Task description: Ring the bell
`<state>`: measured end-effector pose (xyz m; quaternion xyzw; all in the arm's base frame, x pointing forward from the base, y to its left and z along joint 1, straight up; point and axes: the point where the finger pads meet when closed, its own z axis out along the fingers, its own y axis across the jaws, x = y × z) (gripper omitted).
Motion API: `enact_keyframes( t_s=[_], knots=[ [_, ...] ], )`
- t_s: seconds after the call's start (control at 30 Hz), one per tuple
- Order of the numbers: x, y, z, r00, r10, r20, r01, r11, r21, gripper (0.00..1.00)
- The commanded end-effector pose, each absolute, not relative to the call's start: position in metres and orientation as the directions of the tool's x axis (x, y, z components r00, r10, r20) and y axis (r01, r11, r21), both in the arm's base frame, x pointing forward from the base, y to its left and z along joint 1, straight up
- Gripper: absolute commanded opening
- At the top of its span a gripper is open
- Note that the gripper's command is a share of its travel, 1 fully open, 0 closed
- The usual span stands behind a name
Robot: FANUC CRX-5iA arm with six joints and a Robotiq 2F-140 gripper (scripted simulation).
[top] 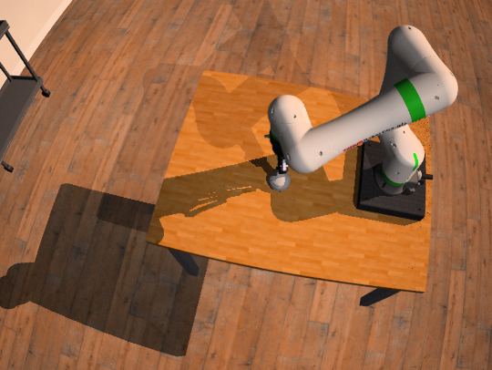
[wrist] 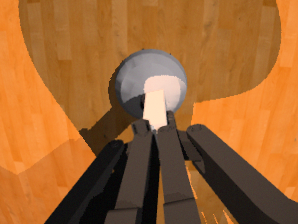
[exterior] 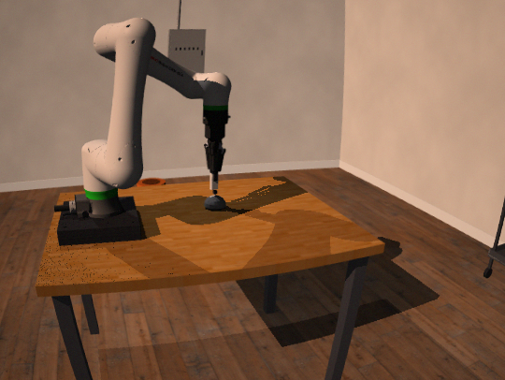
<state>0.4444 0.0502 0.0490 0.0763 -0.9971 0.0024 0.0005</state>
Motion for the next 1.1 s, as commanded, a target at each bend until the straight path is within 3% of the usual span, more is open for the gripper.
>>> enact_keyframes(
  t_s=[0.0, 1.07],
  knots=[
    [0.4446, 0.0502, 0.0461, -0.988, -0.152, 0.001, -0.152, 0.988, -0.005, 0.0],
    [0.4445, 0.0502, 0.0429, -0.988, -0.152, 0.001, -0.152, 0.988, -0.005, 0.0]
  ],
)
